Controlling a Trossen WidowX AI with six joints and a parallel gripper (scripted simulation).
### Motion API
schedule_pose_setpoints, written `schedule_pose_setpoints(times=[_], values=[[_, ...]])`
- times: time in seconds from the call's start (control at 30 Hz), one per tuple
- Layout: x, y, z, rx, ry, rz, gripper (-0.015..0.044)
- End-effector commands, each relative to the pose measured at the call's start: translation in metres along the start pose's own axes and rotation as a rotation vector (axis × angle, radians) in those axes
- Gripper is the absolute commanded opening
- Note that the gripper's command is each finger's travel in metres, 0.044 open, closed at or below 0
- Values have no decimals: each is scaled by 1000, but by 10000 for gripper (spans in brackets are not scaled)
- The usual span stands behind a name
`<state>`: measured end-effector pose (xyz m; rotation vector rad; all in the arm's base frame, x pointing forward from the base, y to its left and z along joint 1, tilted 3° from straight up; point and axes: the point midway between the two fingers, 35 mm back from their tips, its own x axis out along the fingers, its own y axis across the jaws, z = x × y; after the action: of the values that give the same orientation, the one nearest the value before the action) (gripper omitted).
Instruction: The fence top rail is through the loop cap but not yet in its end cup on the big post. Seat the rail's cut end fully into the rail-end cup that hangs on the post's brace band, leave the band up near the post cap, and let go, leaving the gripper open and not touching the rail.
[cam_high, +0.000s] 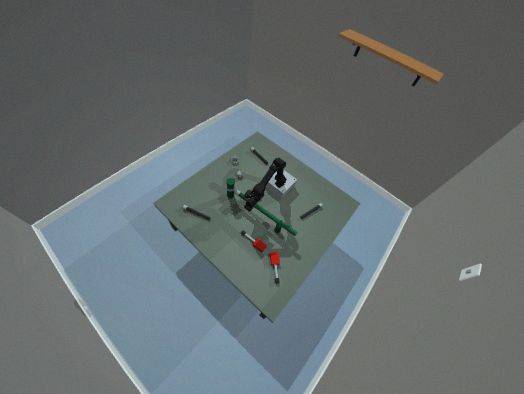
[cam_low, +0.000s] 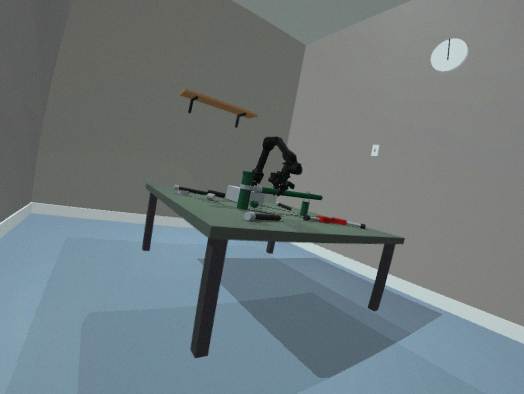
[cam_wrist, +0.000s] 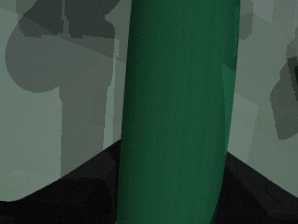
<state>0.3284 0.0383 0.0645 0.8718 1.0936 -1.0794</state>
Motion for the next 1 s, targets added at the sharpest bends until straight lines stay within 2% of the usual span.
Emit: schedule_pose_setpoints(times=[0.0,0.97], values=[[-6,1,3,-1,-11,8,0],[2,1,13,0,-1,0,0]])
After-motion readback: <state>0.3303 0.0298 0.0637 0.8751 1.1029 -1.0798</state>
